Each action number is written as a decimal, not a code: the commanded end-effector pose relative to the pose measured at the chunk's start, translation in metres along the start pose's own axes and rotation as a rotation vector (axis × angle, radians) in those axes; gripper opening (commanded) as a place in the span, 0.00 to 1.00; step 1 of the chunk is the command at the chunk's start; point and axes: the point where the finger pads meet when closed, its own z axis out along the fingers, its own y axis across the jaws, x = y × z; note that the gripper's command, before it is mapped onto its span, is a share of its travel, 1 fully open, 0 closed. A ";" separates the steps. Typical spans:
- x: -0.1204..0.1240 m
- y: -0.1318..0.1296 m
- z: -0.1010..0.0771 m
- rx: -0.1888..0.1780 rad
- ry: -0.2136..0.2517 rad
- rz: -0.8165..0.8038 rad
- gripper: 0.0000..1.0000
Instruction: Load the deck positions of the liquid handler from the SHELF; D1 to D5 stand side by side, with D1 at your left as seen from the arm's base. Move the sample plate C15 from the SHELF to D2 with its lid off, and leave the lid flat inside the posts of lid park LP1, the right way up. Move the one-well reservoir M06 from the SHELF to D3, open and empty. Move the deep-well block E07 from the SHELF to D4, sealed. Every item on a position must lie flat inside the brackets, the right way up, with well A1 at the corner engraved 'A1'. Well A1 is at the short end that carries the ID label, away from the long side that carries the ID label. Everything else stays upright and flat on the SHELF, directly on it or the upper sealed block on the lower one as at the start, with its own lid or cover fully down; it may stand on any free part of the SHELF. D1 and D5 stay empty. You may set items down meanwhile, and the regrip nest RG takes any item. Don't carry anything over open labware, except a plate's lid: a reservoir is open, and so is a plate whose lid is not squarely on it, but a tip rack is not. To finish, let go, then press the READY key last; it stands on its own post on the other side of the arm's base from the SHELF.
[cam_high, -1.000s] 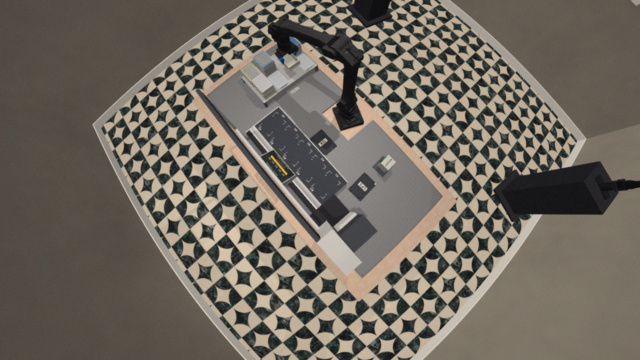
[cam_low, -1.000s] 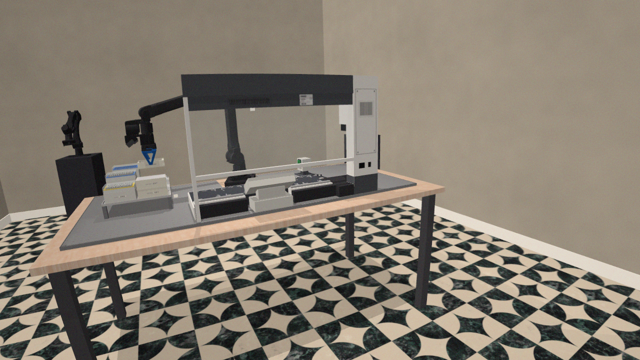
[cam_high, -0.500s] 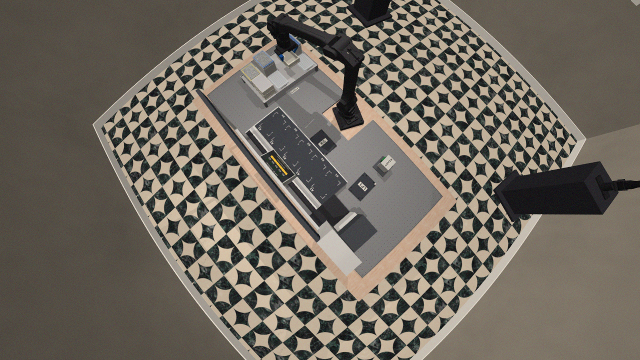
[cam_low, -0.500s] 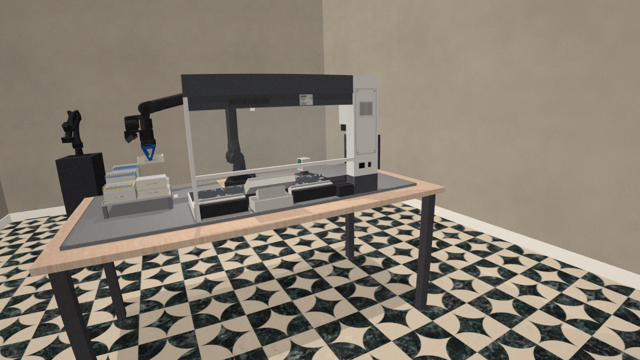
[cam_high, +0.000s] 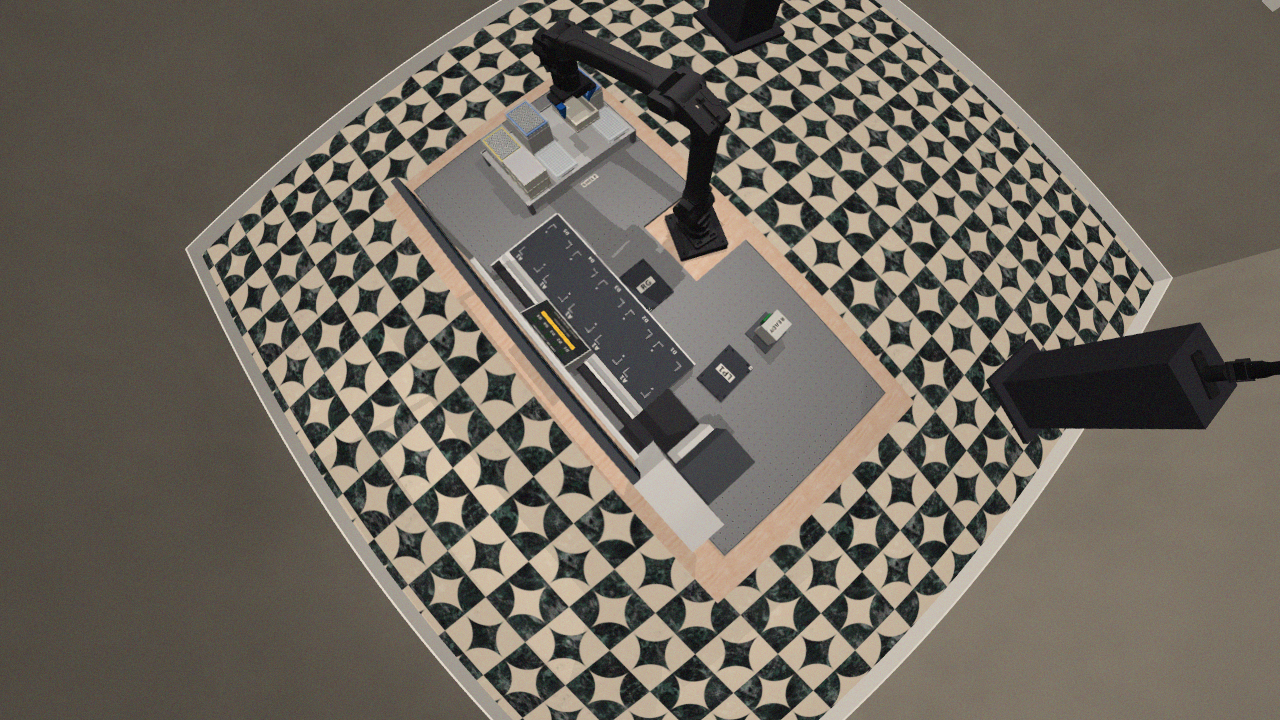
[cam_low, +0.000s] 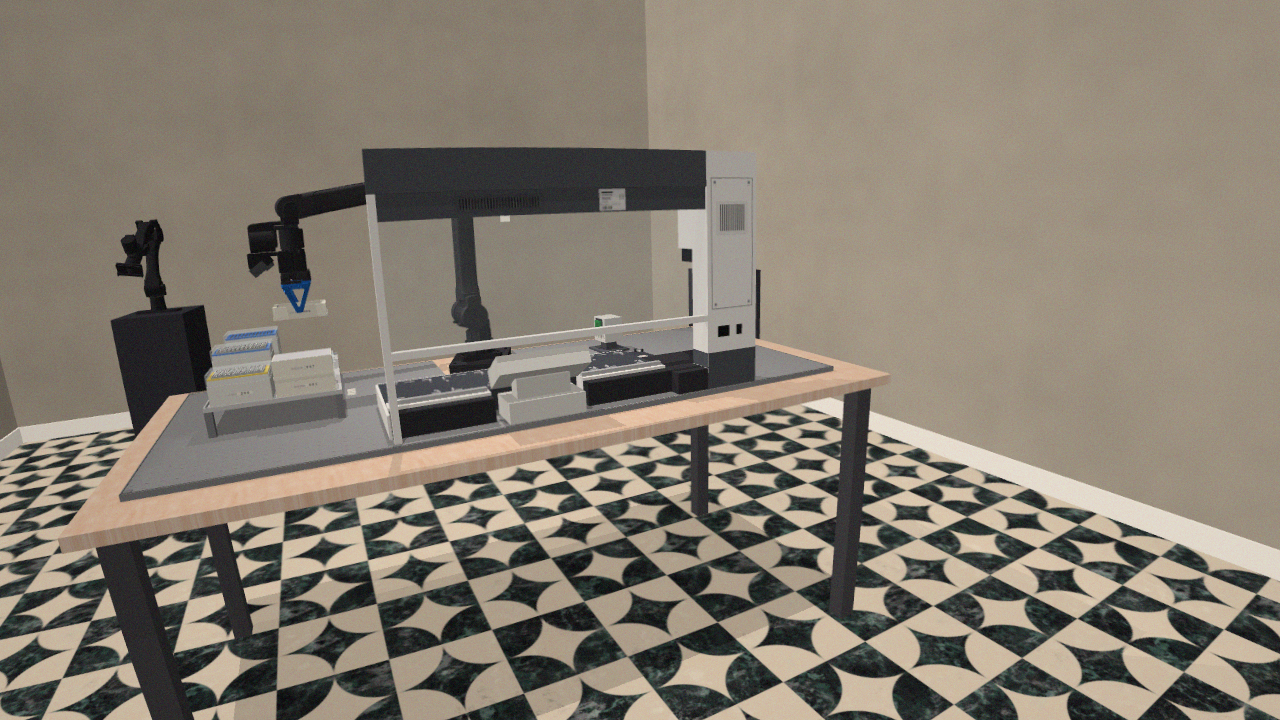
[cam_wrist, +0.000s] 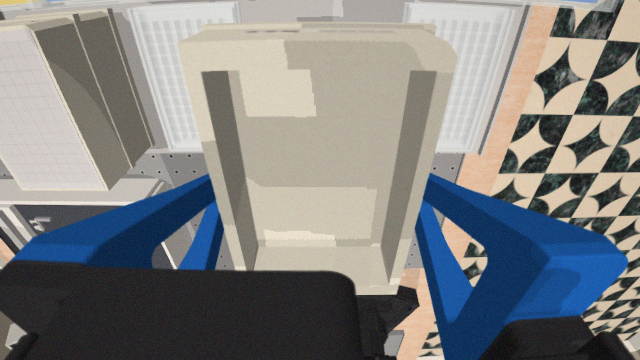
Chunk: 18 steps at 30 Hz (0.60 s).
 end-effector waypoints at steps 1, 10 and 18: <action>-0.006 -0.006 -0.013 -0.005 -0.024 0.007 0.00; -0.008 -0.006 -0.013 -0.005 -0.028 0.007 0.00; -0.008 -0.006 -0.013 -0.005 -0.028 0.007 0.00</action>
